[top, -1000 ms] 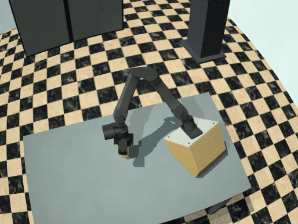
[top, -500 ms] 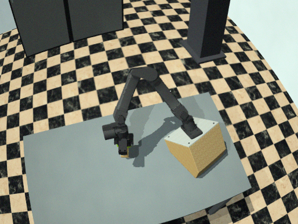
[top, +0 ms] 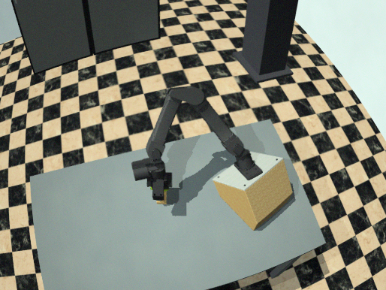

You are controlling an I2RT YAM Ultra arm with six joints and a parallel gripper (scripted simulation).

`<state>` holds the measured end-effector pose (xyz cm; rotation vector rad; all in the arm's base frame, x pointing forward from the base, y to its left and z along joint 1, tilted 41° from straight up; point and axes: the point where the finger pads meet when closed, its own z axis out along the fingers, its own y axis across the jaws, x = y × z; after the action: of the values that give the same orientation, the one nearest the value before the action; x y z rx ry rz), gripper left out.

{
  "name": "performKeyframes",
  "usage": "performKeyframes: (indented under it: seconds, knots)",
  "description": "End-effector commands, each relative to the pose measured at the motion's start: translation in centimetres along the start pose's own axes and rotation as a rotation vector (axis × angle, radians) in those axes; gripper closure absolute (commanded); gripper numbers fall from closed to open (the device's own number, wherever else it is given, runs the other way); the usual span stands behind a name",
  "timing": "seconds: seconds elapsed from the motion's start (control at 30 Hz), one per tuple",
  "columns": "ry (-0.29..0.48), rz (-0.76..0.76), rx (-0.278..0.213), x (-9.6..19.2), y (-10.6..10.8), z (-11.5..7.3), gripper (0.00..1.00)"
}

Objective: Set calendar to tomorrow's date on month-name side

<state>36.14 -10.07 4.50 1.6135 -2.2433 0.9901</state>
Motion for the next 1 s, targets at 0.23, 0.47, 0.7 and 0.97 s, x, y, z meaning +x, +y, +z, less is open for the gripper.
performKeyframes:
  seconds: [0.23,0.47,0.7,0.97]
  knots:
    - [-0.027,0.018,0.042,0.0,-1.5,-1.3,0.74]
    - [-0.027,0.023,0.046,0.0,-1.6,-1.2,0.74]
    - [-0.022,0.007,0.027,-0.3,-0.8,-0.4,0.74]
    - [-0.019,0.002,0.018,-0.4,-0.5,0.3,0.74]
